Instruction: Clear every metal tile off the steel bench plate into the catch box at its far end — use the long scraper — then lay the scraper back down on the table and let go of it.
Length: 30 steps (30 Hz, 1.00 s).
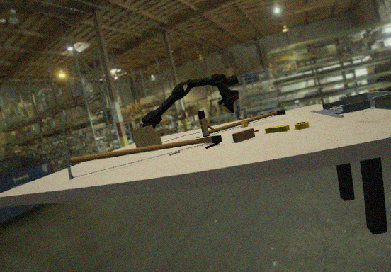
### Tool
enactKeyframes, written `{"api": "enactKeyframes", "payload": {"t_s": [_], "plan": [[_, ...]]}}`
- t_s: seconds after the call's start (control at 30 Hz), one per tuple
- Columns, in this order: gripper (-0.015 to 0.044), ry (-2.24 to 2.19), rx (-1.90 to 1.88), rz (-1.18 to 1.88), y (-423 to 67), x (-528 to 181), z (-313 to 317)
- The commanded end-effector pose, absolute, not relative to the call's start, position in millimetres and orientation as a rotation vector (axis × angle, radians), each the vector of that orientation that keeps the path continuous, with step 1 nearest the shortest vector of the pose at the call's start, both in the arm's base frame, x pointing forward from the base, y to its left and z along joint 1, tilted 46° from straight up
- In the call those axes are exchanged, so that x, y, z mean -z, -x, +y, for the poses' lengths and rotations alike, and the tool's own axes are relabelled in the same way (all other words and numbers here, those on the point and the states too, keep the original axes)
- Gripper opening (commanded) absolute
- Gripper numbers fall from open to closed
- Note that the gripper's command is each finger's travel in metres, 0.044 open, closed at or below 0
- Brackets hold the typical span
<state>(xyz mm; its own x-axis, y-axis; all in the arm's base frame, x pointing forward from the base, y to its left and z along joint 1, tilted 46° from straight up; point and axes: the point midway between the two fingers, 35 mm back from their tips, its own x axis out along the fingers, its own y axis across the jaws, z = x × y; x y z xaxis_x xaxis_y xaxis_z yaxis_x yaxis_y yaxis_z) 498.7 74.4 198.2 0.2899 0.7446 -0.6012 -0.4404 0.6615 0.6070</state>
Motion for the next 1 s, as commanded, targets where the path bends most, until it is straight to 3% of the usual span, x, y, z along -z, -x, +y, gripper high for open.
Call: {"api": "enactKeyframes", "payload": {"t_s": [0.0,0.97], "plan": [[0.0000,-0.361,-0.803,1.000,-500.3,-192.8,79.1],[0.0000,-0.410,-0.764,1.024,-505.8,-151.3,124.3]]}}
